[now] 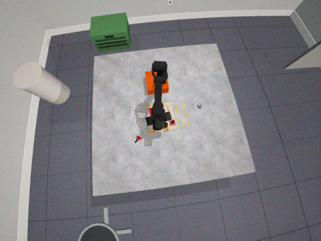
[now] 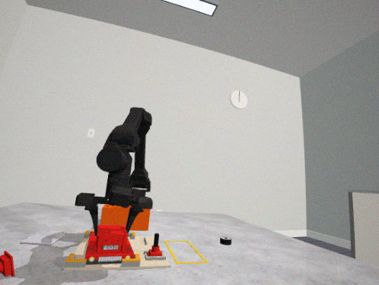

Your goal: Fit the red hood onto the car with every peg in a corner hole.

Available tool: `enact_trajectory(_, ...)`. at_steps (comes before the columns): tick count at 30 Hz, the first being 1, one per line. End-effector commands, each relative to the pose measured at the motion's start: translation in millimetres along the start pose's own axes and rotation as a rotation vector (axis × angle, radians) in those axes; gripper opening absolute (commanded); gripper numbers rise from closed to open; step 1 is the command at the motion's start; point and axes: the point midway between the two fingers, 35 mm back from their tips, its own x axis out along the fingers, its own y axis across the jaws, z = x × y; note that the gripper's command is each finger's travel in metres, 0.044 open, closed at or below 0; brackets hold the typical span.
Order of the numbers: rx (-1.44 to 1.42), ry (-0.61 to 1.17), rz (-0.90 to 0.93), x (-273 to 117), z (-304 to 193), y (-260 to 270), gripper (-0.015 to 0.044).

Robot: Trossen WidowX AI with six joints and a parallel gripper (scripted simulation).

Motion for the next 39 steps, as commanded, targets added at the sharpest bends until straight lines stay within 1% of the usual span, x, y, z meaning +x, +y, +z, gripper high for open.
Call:
enact_trajectory(1, -0.002, 0.000, -0.003, 0.6, -0.4, -0.2, 0.0000)
enact_trajectory(39, -0.002, 0.001, -0.003, 18.0, -0.8, -0.2, 0.0000)
